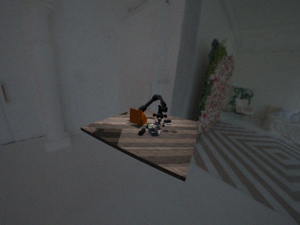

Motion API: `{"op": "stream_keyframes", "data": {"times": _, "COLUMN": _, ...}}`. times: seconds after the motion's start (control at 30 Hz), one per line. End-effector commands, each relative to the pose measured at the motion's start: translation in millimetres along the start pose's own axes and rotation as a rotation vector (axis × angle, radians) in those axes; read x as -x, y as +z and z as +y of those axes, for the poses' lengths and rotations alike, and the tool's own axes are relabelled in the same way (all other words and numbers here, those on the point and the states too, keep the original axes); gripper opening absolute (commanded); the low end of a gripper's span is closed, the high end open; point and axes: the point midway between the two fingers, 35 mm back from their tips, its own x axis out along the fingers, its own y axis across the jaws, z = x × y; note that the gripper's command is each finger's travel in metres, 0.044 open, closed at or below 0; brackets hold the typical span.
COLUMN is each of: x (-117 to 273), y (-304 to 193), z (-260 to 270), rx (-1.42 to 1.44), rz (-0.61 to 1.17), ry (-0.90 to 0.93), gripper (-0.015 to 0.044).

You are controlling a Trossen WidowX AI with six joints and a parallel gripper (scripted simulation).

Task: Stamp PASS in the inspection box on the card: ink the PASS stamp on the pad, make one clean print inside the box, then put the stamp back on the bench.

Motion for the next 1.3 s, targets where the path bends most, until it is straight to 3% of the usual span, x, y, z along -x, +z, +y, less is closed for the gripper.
{"op": "stream_keyframes", "data": {"times": 0.0, "x": 0, "y": -21, "z": 2, "rx": -0.006, "rz": 0.005, "ry": 0.002, "gripper": 0.0000}}
{"op": "stream_keyframes", "data": {"times": 0.9, "x": -1, "y": -153, "z": -10, "rx": -0.006, "rz": 0.025, "ry": 0.007, "gripper": 0.0000}}
{"op": "stream_keyframes", "data": {"times": 1.27, "x": -5, "y": -160, "z": -12, "rx": -0.006, "rz": 0.027, "ry": 0.007, "gripper": 0.0000}}
